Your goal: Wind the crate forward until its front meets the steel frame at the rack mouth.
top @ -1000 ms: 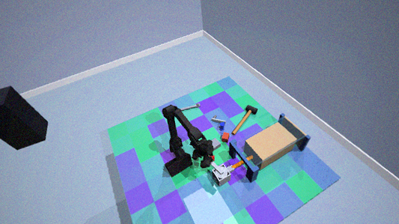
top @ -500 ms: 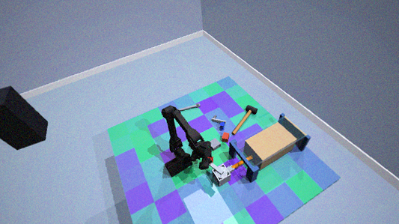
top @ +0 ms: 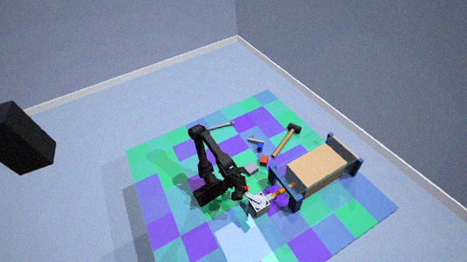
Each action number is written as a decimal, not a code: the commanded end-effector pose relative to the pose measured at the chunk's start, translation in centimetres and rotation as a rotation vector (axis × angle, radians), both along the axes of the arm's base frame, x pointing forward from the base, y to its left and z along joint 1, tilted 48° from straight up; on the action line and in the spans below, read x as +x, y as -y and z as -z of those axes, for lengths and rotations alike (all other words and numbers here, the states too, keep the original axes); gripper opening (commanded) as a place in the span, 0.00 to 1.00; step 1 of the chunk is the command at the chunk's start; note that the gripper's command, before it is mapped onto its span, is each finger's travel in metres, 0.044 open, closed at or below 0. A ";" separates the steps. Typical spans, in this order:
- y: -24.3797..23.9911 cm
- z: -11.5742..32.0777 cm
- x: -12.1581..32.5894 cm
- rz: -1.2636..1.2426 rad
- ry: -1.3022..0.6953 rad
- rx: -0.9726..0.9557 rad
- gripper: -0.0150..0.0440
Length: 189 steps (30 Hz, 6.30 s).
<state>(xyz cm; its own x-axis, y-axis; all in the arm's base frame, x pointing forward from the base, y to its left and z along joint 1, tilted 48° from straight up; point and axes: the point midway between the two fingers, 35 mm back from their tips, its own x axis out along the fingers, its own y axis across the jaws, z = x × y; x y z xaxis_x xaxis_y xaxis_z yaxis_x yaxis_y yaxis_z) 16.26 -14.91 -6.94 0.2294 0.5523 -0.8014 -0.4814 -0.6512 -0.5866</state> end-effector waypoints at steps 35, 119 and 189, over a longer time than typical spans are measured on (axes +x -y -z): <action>3.4 3.0 -3.5 -0.008 -0.049 -0.026 0.25; 10.4 10.2 -1.8 -0.008 -0.046 -0.035 0.25; 11.9 13.4 5.0 -0.008 -0.039 -0.036 0.25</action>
